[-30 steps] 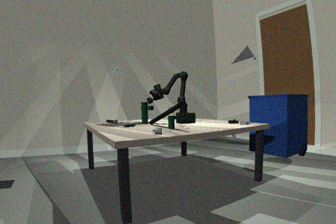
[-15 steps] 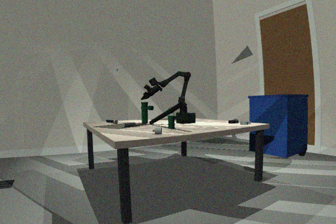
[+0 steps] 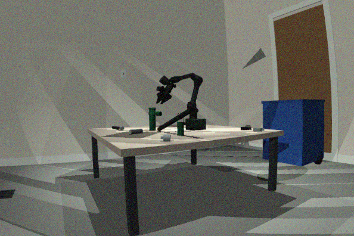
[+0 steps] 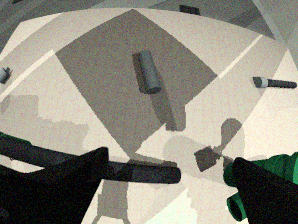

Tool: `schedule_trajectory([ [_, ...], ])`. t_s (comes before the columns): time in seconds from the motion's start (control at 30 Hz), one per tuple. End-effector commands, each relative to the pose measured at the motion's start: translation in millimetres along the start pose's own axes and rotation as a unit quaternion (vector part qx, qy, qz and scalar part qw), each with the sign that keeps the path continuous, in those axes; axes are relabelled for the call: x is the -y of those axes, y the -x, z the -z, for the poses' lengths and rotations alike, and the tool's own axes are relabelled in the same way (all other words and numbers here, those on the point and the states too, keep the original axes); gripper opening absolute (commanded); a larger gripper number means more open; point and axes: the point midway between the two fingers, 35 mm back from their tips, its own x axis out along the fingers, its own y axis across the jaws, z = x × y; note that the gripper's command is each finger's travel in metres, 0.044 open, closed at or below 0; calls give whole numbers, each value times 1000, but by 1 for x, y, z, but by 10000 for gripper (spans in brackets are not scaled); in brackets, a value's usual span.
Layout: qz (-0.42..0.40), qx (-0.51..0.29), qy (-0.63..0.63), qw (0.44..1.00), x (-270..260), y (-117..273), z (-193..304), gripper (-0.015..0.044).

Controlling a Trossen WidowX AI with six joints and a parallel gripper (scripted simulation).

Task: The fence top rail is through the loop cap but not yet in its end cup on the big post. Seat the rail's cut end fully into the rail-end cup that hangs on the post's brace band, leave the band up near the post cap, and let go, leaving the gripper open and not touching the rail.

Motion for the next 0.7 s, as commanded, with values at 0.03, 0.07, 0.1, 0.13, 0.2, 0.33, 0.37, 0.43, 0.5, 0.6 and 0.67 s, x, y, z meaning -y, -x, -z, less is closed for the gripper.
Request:
schedule_trajectory([
  [0.03, -67, -41, 41, 996, -44, 20, 12, 440],
  [0.07, -67, -41, 41, 996, -44, 20, 12, 440],
  [0.1, -67, -41, 41, 996, -44, 20, 12, 440],
  [0.13, -67, -41, 41, 996, -44, 20, 12, 440],
  [0.2, -67, -41, 41, 996, -44, 20, 12, 440],
  [0.33, -70, -45, 98, 992, -32, 17, 14, 440],
  [0.37, -72, -47, 125, 988, -27, 16, 15, 440],
  [0.43, -79, -51, 190, 977, -13, 13, 18, 440],
  [0.5, -86, -53, 255, 962, 2, 11, 21, 440],
  [0.6, -100, -51, 351, 930, 22, 9, 26, 440],
  [0.67, -110, -46, 412, 903, 35, 8, 30, 440],
])
